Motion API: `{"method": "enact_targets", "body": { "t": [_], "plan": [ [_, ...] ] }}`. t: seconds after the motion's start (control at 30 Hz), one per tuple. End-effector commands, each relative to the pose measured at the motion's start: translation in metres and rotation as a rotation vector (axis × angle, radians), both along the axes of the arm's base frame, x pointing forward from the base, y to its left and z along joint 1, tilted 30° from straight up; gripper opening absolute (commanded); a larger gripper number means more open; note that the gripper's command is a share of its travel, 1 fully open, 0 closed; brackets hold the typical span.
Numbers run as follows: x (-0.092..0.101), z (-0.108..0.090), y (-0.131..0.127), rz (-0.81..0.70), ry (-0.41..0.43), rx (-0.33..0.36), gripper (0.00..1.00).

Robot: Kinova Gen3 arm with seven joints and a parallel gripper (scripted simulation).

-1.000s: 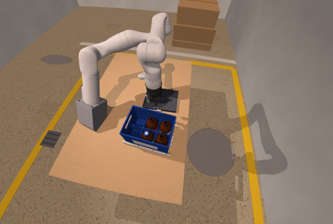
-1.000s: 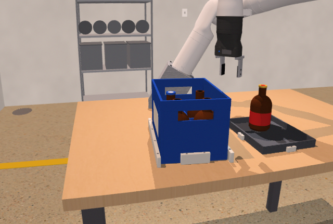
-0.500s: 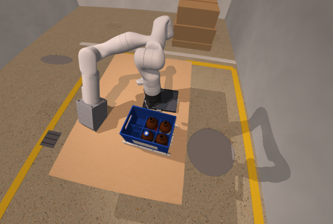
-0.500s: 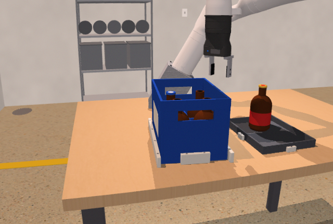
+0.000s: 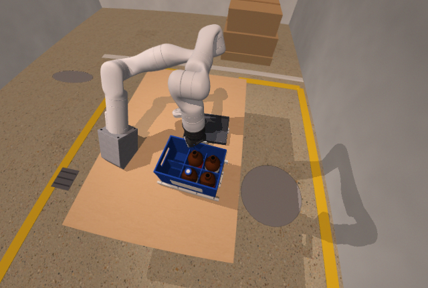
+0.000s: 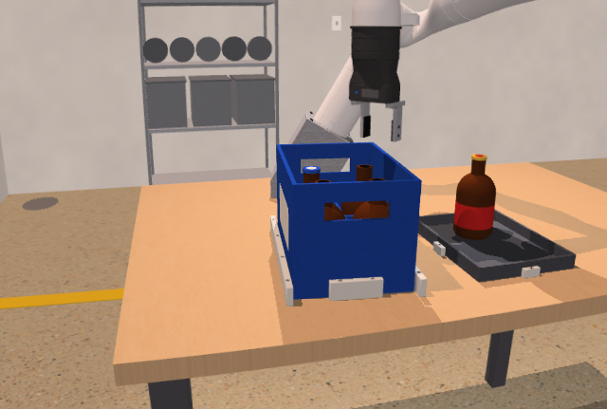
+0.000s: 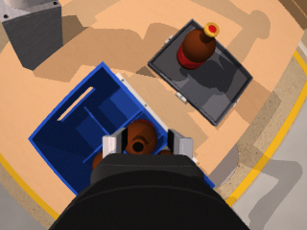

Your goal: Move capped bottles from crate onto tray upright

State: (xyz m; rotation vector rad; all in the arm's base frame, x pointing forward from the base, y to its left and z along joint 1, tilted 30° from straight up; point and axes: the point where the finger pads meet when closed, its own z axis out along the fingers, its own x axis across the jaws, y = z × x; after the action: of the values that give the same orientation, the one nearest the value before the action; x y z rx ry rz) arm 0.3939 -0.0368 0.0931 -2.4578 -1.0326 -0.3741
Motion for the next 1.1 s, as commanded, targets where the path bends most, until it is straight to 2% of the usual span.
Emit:
{"method": "enact_targets", "body": {
  "t": [0.0, 0.3, 0.4, 0.87, 1.07],
  "plan": [
    [0.000, -0.005, -0.012, -0.011, 0.004, -0.002, 1.00],
    [0.003, -0.018, -0.039, -0.019, 0.008, -0.003, 1.00],
    [0.004, -0.017, -0.035, -0.009, 0.002, -0.003, 1.00],
    [0.007, -0.039, -0.076, -0.019, 0.008, -0.004, 1.00],
    [0.008, -0.041, -0.078, -0.012, 0.003, -0.003, 1.00]
  ]
}}
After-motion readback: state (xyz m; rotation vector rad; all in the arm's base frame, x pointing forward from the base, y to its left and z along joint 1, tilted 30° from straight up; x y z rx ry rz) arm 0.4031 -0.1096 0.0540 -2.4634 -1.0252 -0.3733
